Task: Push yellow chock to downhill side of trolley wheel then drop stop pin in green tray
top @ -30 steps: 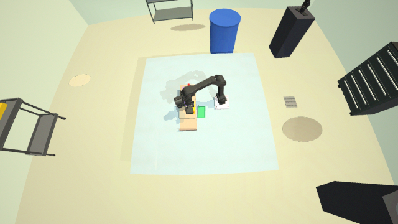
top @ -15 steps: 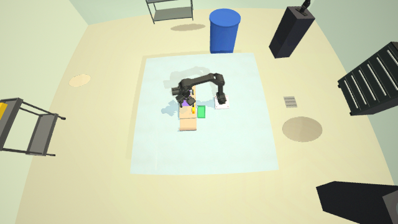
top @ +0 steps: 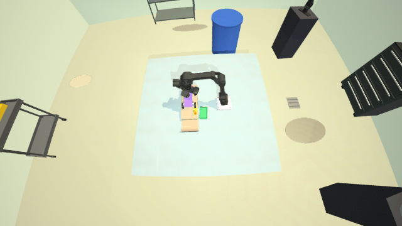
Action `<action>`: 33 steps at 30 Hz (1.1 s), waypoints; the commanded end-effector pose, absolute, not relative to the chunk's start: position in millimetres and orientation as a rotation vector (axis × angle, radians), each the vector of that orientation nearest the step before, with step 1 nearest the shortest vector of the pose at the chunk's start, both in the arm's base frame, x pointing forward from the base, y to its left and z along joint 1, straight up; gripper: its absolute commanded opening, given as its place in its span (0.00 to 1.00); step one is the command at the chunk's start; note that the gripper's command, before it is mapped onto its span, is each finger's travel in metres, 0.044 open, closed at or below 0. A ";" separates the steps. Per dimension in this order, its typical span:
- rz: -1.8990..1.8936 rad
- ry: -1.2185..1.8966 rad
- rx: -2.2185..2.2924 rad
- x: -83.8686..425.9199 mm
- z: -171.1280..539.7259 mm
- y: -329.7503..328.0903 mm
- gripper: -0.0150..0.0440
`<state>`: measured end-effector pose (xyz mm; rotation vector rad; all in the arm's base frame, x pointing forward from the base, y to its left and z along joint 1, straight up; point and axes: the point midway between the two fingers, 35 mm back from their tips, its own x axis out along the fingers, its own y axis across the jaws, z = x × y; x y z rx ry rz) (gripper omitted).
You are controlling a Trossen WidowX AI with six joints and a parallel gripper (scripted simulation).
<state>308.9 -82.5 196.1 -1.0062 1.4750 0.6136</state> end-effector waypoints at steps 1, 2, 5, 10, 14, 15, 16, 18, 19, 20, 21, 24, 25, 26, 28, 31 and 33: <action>0.749 1.485 -1.151 300.8 199.8 -107.2 0.58; 0.778 1.485 -1.180 299.1 200.5 -111.9 0.58; 0.869 1.483 -1.262 293.4 202.9 -125.9 0.58; 0.948 1.480 -1.328 288.3 204.8 -137.3 0.58; 0.948 1.480 -1.328 288.3 204.8 -137.3 0.58; 0.948 1.480 -1.328 288.3 204.8 -137.3 0.58; 0.948 1.480 -1.328 288.3 204.8 -137.3 0.58; 0.948 1.480 -1.328 288.3 204.6 -137.4 0.58; 0.948 1.480 -1.328 288.3 203.8 -137.5 0.58; 0.948 1.480 -1.328 288.4 202.9 -137.8 0.58; 0.948 1.480 -1.328 288.5 201.5 -138.1 0.58; 0.948 1.480 -1.328 288.6 196.9 -139.4 0.58; 0.948 1.480 -1.328 288.6 195.4 -139.8 0.58; 0.948 1.480 -1.328 288.6 194.0 -140.3 0.58; 0.948 1.480 -1.328 288.6 191.0 -141.2 0.58; 0.948 1.480 -1.328 288.5 186.4 -142.7 0.58; 0.948 1.480 -1.328 288.4 183.4 -143.7 0.58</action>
